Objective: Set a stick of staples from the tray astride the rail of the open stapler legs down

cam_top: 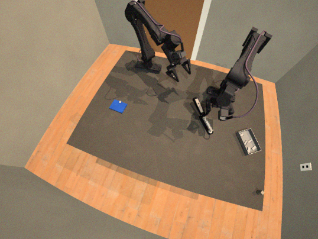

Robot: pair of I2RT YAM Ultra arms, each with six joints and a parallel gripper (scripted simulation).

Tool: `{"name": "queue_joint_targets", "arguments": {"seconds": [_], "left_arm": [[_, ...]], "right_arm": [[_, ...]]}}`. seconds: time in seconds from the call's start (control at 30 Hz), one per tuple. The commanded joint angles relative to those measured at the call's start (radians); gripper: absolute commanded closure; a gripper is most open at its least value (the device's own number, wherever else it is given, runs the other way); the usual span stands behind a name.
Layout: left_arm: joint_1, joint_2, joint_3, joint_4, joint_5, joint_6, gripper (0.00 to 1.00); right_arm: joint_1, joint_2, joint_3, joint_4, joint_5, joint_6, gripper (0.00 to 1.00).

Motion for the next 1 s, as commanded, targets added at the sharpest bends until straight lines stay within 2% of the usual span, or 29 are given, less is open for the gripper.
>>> {"name": "queue_joint_targets", "arguments": {"seconds": [0.0,0.17,0.37,0.97], "left_arm": [[-0.013,-0.042,-0.024,0.049,-0.013,0.132,0.00],[-0.007,-0.171,-0.098,0.095,0.003,0.349,0.00],[0.021,-0.287,-0.159,0.122,0.045,0.501,0.00],[0.042,-0.302,-0.161,0.113,0.062,0.511,0.00]], "right_arm": [[-0.002,-0.021,0.000,0.007,0.001,-0.004,0.00],[-0.002,-0.021,0.000,0.007,0.001,-0.004,0.00],[-0.002,-0.021,0.000,0.007,0.001,-0.004,0.00],[-0.002,-0.021,0.000,0.007,0.001,-0.004,0.00]]}}
